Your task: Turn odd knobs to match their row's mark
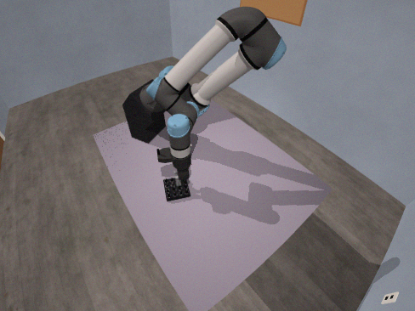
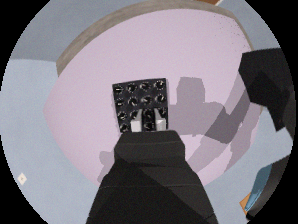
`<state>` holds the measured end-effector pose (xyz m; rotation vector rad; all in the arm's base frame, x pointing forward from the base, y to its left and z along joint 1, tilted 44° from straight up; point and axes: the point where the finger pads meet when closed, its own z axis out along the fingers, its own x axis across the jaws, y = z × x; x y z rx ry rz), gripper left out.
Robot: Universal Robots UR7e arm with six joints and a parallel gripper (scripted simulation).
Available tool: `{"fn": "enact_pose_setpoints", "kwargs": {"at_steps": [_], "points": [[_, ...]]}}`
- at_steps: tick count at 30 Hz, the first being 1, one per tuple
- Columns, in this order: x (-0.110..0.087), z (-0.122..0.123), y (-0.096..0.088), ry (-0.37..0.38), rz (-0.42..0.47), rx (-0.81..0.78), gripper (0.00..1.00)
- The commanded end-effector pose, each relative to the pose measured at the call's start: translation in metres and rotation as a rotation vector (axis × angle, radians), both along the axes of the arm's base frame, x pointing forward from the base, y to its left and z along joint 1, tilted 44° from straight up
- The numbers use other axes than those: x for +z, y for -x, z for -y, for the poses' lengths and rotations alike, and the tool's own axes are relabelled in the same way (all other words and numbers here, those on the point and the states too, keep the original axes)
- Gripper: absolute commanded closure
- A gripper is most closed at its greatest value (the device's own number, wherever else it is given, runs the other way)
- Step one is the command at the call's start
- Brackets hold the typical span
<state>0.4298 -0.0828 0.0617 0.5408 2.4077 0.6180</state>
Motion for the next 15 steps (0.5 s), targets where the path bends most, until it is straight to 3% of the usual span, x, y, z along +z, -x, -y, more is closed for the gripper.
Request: {"fn": "enact_pose_setpoints", "kwargs": {"at_steps": [1, 2, 15], "points": [[0.0002, 0.0002, -0.0001, 0.001, 0.001, 0.000, 0.54], [0.0002, 0.0002, -0.0001, 0.001, 0.001, 0.000, 0.70], [0.0002, 0.0002, -0.0001, 0.001, 0.001, 0.000, 0.70]]}}
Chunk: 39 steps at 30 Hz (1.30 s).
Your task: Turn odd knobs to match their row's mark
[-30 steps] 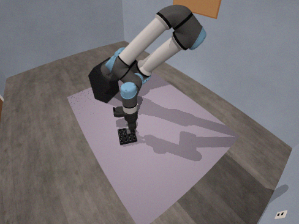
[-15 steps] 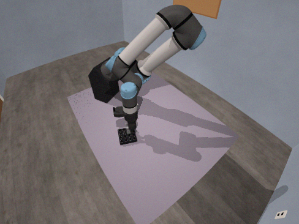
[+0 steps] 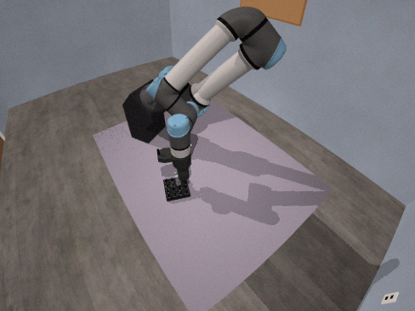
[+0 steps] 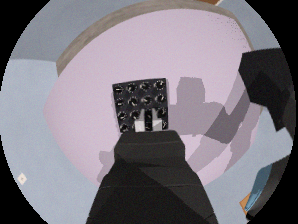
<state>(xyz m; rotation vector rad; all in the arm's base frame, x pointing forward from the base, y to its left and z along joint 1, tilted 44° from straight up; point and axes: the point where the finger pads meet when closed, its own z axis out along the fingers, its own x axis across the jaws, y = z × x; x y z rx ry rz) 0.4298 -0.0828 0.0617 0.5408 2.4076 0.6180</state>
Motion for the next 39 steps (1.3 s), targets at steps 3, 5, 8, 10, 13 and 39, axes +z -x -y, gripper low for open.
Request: {"fn": "enact_pose_setpoints", "kwargs": {"at_steps": [3, 5, 8, 10, 13, 39], "points": [[0.0002, 0.0002, -0.0001, 0.001, 0.001, 0.000, 0.70], [0.0002, 0.0002, -0.0001, 0.001, 0.001, 0.000, 0.70], [0.0002, 0.0002, -0.0001, 0.001, 0.001, 0.000, 0.70], [0.0002, 0.0002, -0.0001, 0.001, 0.001, 0.000, 0.70], [0.0002, 0.0002, -0.0001, 0.001, 0.001, 0.000, 0.70], [0.0002, 0.0002, -0.0001, 0.021, 0.010, 0.024, 0.70]]}}
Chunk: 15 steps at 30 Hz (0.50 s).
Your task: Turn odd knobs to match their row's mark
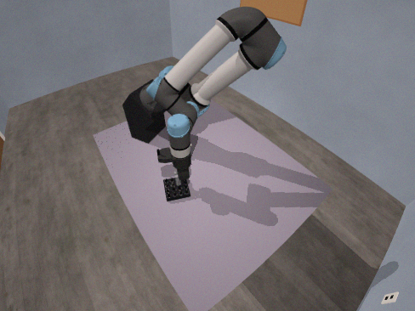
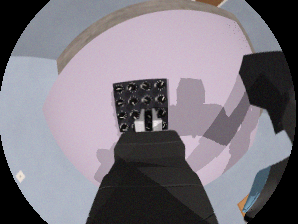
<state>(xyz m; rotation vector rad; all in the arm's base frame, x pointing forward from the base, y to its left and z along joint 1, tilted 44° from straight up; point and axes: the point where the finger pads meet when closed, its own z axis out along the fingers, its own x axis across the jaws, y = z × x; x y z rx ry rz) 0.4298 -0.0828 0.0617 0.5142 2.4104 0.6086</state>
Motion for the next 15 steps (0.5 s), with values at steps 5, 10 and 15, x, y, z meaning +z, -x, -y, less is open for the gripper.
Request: {"fn": "enact_pose_setpoints", "kwargs": {"at_steps": [5, 10, 15], "points": [[0.0002, 0.0002, -0.0001, 0.017, 0.009, 0.019, 0.70], [0.0002, 0.0002, -0.0001, 0.039, 0.019, 0.044, 0.70], [0.0002, 0.0002, -0.0001, 0.067, 0.032, 0.076, 0.70]]}}
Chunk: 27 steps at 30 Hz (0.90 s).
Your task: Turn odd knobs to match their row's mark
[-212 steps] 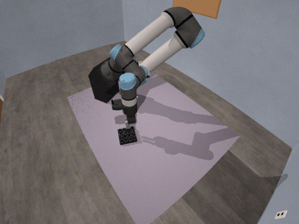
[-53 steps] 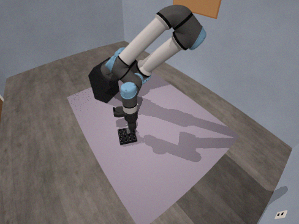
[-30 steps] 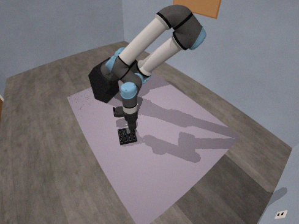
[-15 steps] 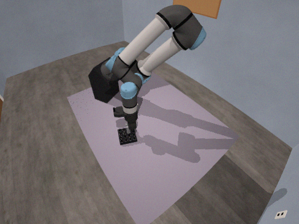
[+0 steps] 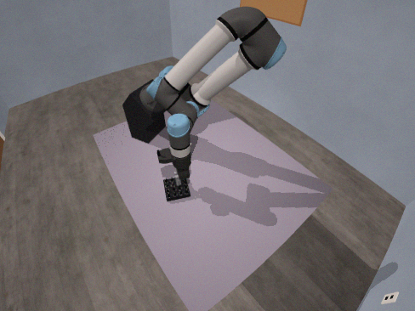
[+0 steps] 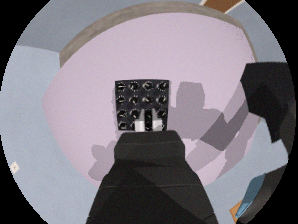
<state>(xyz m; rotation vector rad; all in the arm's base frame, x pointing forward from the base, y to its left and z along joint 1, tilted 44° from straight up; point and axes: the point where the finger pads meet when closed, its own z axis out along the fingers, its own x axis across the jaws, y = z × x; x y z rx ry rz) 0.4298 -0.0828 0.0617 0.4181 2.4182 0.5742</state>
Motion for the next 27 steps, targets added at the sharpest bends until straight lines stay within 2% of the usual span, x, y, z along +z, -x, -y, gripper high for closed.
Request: {"fn": "enact_pose_setpoints", "kwargs": {"at_steps": [1, 8, 27], "points": [[0.0002, 0.0002, -0.0001, 0.024, 0.012, 0.028, 0.70], [0.0002, 0.0002, -0.0001, 0.060, 0.030, 0.069, 0.70], [0.0002, 0.0002, -0.0001, 0.227, 0.109, 0.260, 0.70]]}}
